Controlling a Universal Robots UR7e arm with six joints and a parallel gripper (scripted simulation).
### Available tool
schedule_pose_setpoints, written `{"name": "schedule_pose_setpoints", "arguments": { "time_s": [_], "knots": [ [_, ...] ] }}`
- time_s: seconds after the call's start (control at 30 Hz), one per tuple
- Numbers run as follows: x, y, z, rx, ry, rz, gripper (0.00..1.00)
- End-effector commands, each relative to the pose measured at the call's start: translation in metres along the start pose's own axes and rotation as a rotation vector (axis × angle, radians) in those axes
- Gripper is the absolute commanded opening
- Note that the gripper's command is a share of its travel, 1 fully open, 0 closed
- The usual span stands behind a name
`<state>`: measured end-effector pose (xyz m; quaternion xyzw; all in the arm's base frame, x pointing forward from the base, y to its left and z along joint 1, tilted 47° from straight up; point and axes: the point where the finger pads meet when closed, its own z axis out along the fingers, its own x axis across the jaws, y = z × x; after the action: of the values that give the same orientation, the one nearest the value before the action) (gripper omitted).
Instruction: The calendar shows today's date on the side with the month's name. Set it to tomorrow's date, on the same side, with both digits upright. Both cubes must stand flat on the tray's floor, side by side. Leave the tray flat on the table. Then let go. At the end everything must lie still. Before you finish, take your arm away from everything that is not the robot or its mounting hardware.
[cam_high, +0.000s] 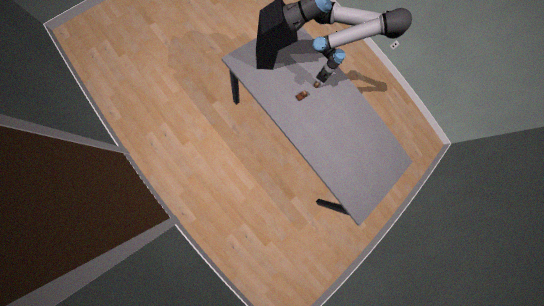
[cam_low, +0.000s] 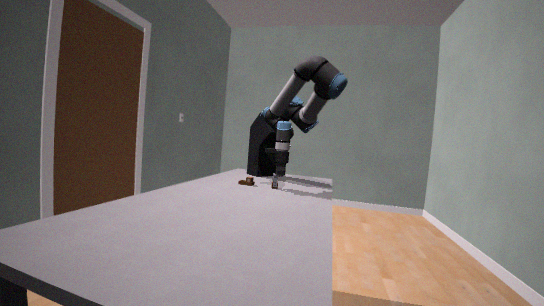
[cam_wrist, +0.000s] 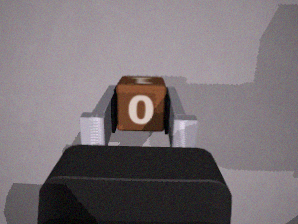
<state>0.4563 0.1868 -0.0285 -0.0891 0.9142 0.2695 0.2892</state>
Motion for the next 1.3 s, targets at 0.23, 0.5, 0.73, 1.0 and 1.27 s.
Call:
{"name": "schedule_pose_setpoints", "arguments": {
  "time_s": [0.23, 0.5, 0.73, 1.0, 1.27],
  "knots": [
    [0.0, 0.0, 0.0, 0.0, -0.001, 0.0, 0.6],
    [0.0, 0.0, 0.0, 0.0, -0.001, 0.0, 0.6],
    [0.0, 0.0, -0.002, 0.0, -0.001, 0.0, 0.6],
    [0.0, 0.0, -0.009, 0.0, -0.001, 0.0, 0.6],
    [0.0, 0.0, -0.025, 0.0, -0.001, 0.0, 0.6]
  ]
}}
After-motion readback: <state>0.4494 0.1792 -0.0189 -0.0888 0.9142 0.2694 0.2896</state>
